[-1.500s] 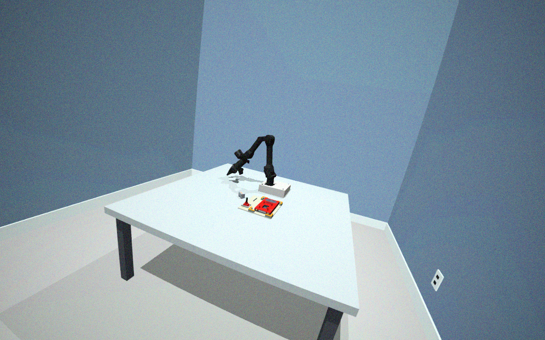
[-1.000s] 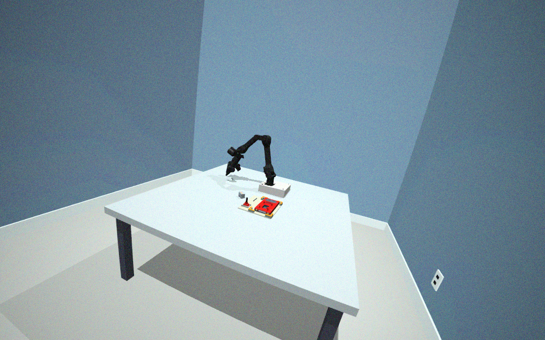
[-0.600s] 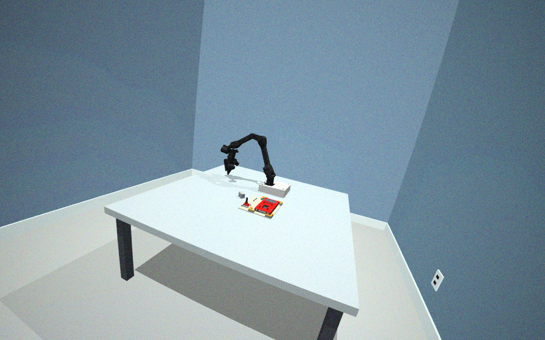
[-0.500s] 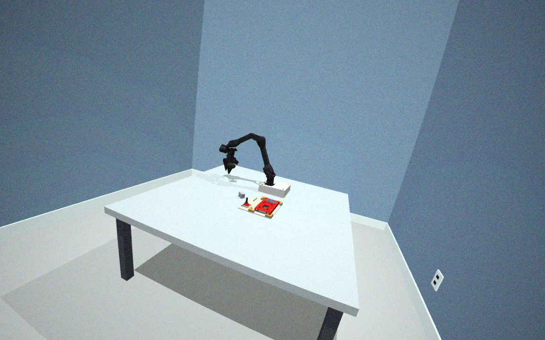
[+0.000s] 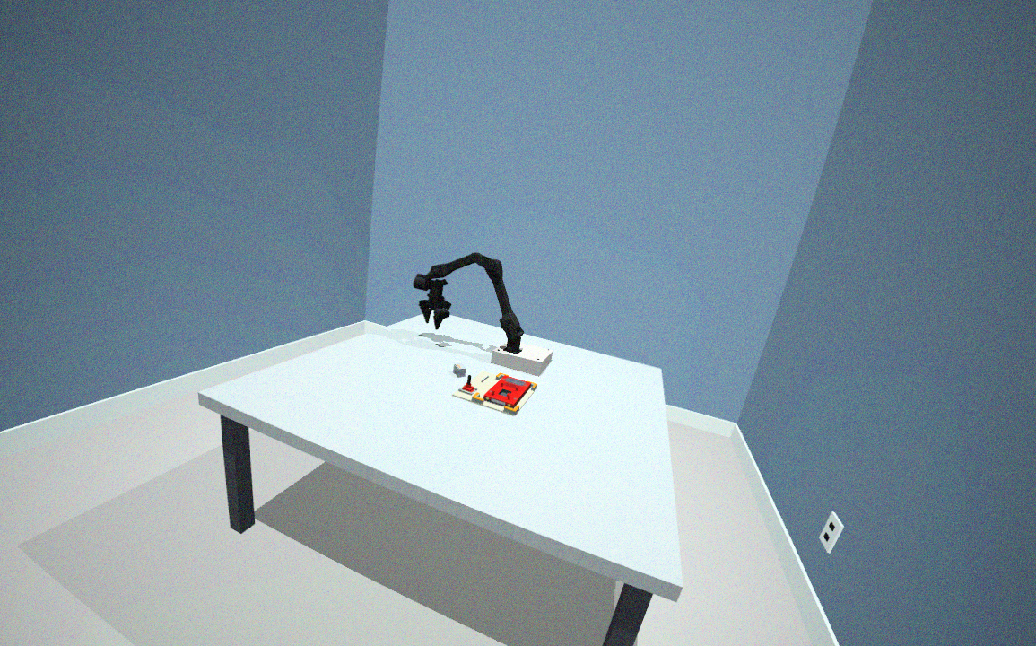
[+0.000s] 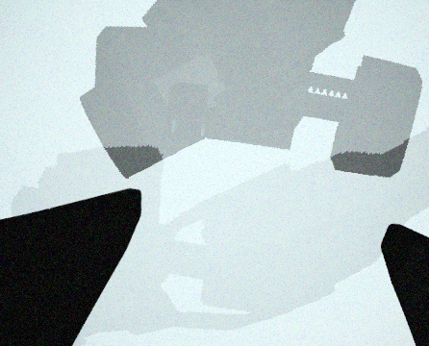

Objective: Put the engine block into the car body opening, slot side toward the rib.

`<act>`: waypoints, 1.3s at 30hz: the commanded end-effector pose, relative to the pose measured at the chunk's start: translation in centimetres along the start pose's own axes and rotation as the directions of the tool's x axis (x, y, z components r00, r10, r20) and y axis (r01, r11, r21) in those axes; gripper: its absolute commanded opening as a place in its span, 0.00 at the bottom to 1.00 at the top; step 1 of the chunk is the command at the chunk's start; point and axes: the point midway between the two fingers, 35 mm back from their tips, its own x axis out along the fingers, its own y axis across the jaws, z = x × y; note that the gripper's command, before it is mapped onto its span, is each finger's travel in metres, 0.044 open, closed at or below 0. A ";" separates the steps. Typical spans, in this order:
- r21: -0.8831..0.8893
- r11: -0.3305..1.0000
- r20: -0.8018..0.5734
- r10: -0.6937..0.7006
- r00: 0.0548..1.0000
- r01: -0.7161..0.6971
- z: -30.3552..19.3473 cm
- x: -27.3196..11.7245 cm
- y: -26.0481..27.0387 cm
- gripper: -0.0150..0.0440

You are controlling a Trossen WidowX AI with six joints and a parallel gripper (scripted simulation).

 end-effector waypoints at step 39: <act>-0.990 0.142 -0.005 -0.012 1.000 -0.004 -6.1 0.0 -8.4 1.00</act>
